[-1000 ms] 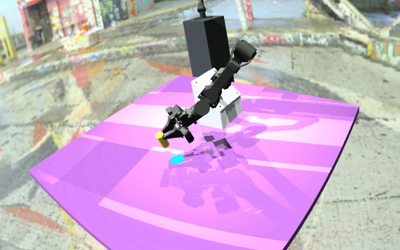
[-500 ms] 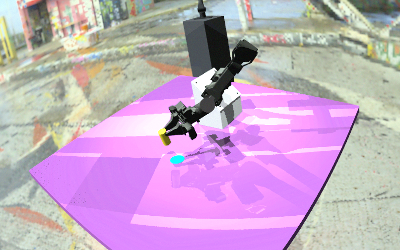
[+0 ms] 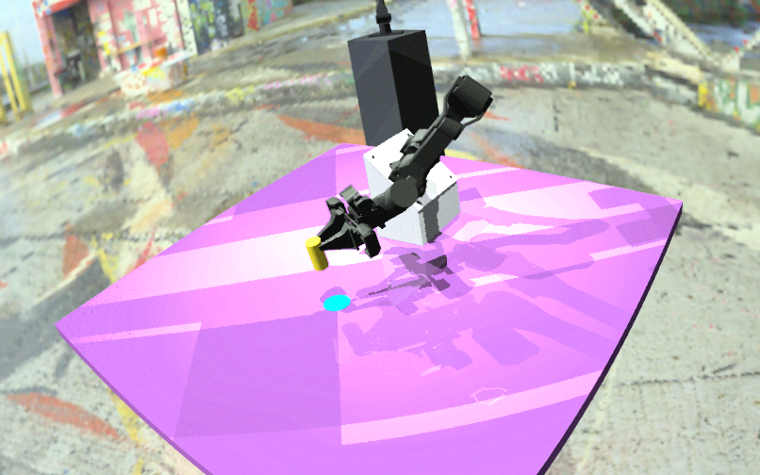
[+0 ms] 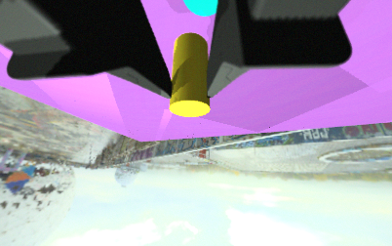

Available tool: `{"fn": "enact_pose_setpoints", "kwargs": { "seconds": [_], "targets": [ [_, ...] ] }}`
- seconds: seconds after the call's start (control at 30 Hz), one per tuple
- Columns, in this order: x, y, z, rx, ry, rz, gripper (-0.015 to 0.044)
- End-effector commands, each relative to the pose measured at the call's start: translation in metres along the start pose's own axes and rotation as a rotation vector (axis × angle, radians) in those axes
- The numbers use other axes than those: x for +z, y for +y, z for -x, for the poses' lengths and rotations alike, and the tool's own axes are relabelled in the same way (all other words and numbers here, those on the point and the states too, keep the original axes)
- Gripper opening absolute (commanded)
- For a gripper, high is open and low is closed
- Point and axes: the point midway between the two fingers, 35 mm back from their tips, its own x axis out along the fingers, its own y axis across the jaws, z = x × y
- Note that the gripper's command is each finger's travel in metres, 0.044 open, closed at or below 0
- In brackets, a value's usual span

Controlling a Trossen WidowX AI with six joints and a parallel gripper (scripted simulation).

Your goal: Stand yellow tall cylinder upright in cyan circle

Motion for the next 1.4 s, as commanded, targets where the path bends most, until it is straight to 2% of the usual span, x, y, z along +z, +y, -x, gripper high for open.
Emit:
{"fn": "enact_pose_setpoints", "kwargs": {
  "seconds": [0.0,0.9,1.37],
  "targets": [
    [0.005,0.000,0.005,0.007,-0.032,-0.028,0.0105],
    [0.011,0.001,0.015,0.030,-0.079,-0.076,0.0105],
    [-0.021,0.007,0.006,0.025,-0.073,-0.079,0.0105]
  ]
}}
